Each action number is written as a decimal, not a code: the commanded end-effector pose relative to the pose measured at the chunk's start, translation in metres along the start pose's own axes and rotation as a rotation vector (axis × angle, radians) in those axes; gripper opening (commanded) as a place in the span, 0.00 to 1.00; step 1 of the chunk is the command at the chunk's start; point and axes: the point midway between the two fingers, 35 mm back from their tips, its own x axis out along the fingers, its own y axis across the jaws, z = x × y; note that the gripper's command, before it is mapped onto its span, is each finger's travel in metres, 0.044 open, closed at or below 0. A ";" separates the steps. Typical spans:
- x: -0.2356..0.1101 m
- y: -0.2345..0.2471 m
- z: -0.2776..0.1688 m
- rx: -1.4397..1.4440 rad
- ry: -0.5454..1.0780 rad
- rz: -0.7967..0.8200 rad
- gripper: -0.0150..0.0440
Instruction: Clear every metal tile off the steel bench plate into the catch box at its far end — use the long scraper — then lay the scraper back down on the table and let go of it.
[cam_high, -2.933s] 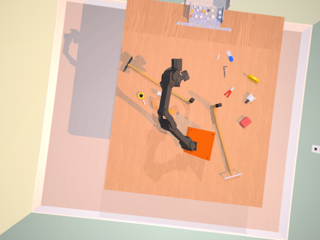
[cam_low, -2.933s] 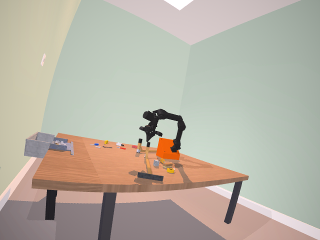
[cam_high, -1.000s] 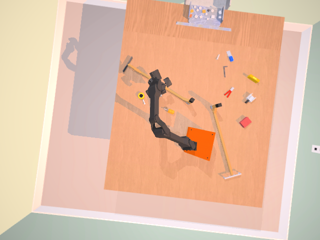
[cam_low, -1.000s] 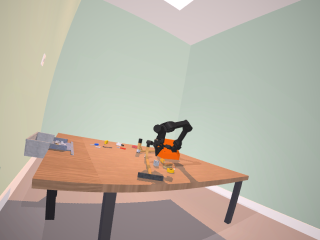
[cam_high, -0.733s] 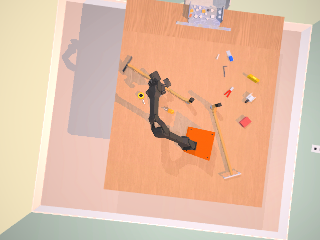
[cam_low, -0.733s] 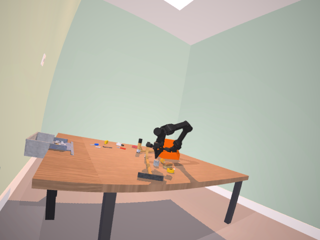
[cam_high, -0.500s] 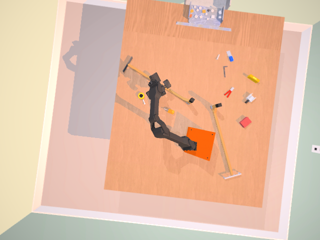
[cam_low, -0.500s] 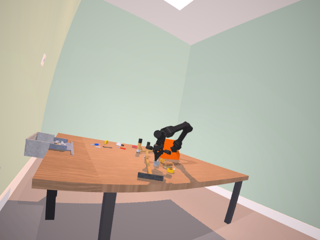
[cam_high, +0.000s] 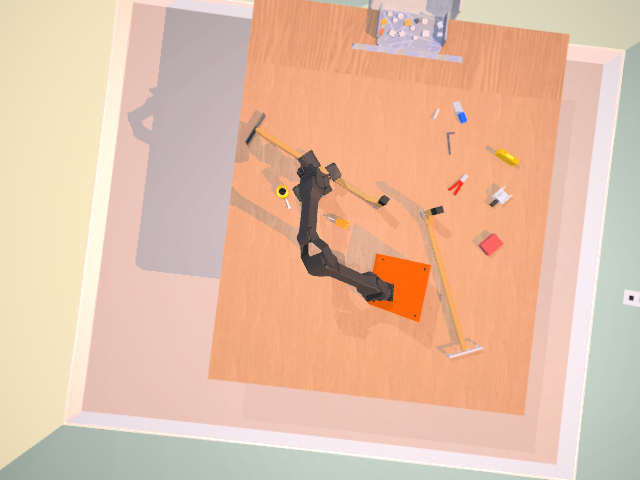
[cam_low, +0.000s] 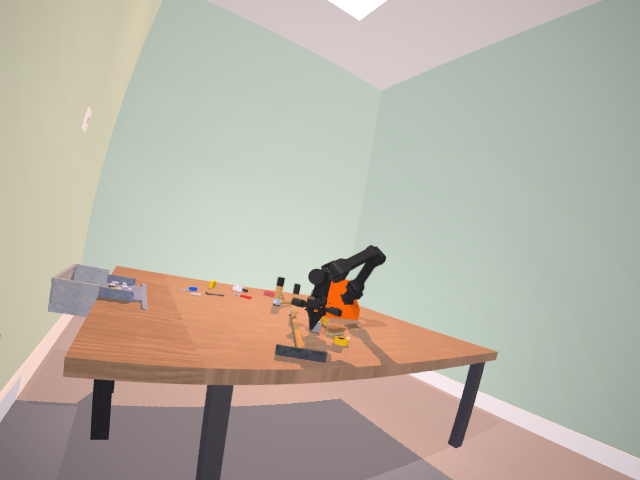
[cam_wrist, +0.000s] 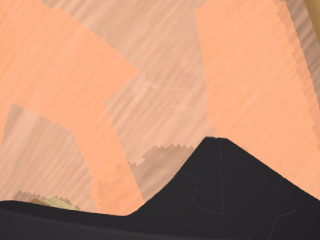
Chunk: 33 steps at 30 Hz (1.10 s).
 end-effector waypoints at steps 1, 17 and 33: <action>0.002 -0.003 -0.001 0.007 0.004 -0.003 0.25; 0.004 -0.015 0.009 0.006 0.005 -0.005 0.25; 0.006 -0.028 0.017 0.005 0.006 -0.006 0.25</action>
